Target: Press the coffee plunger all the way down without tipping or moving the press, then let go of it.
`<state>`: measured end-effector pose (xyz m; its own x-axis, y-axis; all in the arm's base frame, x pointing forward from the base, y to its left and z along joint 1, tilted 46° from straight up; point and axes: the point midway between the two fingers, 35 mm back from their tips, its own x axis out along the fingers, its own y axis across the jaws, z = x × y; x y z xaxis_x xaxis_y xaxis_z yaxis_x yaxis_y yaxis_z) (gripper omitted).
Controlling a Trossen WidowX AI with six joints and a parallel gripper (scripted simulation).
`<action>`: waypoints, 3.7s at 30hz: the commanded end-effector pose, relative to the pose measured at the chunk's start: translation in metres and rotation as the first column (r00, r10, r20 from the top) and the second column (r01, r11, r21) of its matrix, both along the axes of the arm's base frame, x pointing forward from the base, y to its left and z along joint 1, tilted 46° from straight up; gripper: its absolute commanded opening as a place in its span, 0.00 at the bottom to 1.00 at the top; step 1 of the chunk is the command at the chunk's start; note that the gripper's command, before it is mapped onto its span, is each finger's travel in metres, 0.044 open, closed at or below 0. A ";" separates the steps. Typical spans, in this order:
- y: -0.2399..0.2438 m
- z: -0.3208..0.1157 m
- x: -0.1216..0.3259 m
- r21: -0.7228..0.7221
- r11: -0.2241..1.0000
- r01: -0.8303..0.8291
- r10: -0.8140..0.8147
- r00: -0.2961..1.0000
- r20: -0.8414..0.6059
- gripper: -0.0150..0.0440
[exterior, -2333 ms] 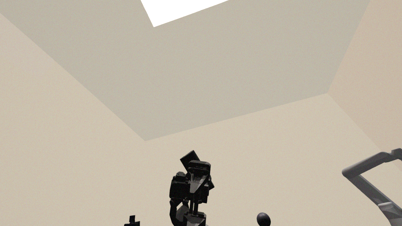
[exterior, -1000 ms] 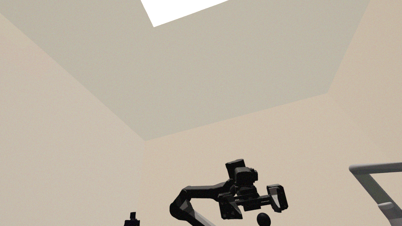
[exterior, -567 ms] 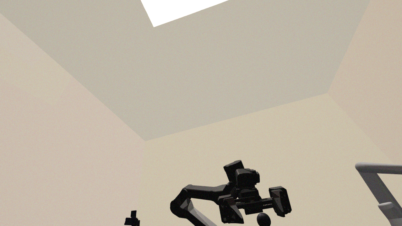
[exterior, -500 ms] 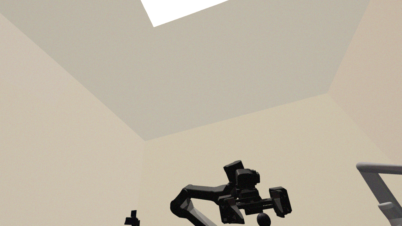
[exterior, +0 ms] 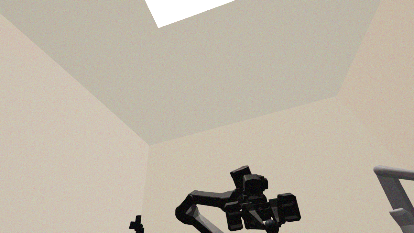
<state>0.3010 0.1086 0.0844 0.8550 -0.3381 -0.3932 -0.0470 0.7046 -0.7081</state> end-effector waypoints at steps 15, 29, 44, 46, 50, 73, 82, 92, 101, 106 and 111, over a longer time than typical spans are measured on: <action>-0.007 -0.012 0.003 0.000 1.000 0.000 0.000 1.000 -0.005 0.45; -0.020 -0.031 0.007 0.003 1.000 0.002 -0.002 1.000 -0.010 0.45; -0.036 -0.050 0.011 0.003 1.000 0.001 -0.001 1.000 -0.010 0.45; -0.039 -0.053 0.012 0.003 1.000 0.001 -0.001 1.000 -0.010 0.45; -0.043 -0.057 0.012 0.003 1.000 0.001 -0.001 1.000 -0.009 0.45; -0.062 -0.077 0.026 -0.005 1.000 -0.003 0.003 1.000 0.000 0.45; -0.061 -0.077 0.030 -0.005 1.000 -0.003 0.003 1.000 0.001 0.45; -0.059 -0.078 0.032 -0.005 1.000 -0.002 0.002 1.000 0.001 0.45; -0.059 -0.078 0.034 -0.005 1.000 -0.002 0.003 1.000 0.001 0.45; -0.058 -0.078 0.035 -0.005 1.000 -0.003 0.003 1.000 0.001 0.45; -0.058 -0.078 0.036 -0.005 1.000 -0.003 0.003 1.000 0.001 0.45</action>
